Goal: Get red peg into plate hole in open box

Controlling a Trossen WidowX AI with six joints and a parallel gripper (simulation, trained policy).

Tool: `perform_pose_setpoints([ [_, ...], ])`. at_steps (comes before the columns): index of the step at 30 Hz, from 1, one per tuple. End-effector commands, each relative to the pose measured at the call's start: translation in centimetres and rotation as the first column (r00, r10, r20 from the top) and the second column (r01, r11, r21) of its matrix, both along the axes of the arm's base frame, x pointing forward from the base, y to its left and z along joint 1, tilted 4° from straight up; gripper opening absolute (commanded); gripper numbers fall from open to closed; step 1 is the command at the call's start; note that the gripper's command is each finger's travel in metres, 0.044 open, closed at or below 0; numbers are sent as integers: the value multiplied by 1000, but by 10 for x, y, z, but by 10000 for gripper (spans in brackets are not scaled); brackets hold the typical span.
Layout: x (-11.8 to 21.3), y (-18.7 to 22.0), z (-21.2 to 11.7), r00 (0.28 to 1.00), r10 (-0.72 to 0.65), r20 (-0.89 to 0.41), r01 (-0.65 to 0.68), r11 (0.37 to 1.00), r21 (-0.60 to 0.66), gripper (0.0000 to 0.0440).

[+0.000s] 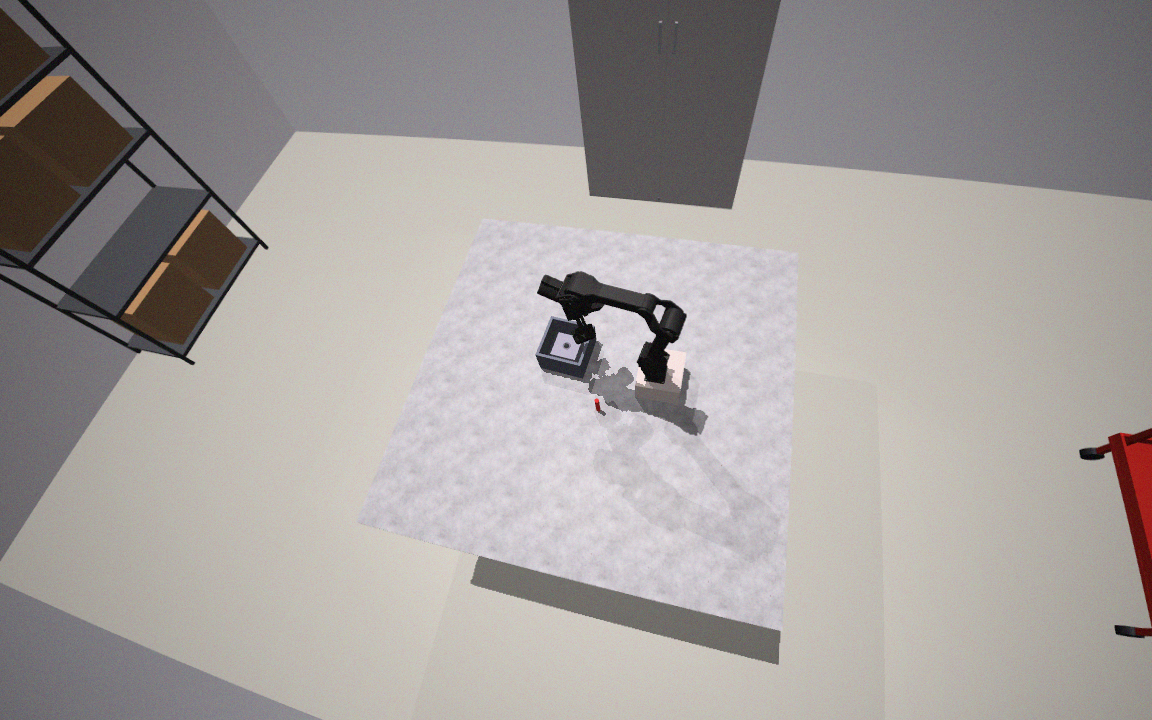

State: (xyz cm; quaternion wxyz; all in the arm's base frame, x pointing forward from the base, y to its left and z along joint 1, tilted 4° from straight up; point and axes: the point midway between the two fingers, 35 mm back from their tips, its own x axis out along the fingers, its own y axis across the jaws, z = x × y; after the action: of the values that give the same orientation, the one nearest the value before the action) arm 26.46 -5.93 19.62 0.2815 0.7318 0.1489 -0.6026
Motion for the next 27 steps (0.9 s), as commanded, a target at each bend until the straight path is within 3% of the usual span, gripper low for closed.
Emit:
perform_pose_setpoints([
  [1, -6, 19, -8, 991, 123, -49, -124, 992, -19, 440],
  [13, -28, 76, -37, 853, 484, -193, -499, 866, -34, 440],
  [27, -62, 128, -86, 517, 782, -348, -831, 556, 14, 440],
])
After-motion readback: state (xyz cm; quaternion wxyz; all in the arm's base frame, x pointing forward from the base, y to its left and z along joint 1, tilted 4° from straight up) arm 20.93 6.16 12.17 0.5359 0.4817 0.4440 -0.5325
